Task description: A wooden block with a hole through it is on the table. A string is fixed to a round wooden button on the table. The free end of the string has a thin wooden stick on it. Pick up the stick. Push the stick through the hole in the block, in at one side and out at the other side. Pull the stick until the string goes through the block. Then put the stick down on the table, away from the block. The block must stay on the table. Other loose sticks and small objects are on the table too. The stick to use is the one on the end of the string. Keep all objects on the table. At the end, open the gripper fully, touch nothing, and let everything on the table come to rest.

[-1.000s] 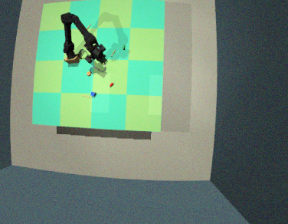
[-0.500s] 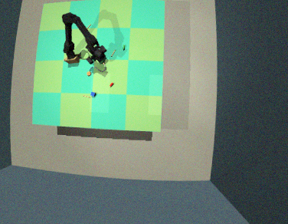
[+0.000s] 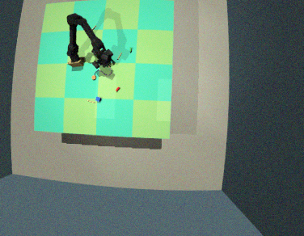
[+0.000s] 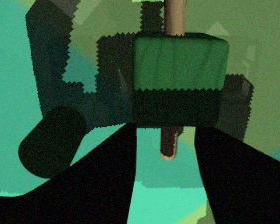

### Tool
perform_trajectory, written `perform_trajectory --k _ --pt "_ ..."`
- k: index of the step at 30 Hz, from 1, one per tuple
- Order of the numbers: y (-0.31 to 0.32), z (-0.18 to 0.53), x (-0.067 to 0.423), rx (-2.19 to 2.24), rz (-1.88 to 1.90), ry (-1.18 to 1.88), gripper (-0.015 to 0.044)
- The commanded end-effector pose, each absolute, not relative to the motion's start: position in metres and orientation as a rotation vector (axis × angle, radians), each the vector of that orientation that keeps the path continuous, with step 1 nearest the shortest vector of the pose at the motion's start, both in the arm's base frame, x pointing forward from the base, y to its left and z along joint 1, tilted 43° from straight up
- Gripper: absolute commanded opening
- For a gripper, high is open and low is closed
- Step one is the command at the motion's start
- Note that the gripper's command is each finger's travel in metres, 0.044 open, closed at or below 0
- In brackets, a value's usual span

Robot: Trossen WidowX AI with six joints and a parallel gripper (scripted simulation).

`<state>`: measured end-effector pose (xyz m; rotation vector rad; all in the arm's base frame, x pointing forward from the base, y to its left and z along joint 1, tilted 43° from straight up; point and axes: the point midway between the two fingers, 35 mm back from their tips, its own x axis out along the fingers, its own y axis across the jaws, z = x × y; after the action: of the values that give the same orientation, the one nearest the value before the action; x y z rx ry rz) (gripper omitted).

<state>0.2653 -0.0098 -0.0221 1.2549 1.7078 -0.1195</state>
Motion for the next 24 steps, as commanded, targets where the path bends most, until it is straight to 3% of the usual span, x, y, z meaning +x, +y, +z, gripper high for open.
perform_trajectory --k 1,10,15,24 --pt "-0.0039 -0.027 0.2627 1.262 -0.12 1.714 0.0124" --pt "-0.001 -0.0296 0.2622 1.263 -0.119 1.715 0.0124" --pt "-0.0022 -0.0289 0.2632 1.256 -0.118 1.712 0.0" --pt "-0.0027 -0.0285 0.263 1.26 -0.121 1.715 0.0"
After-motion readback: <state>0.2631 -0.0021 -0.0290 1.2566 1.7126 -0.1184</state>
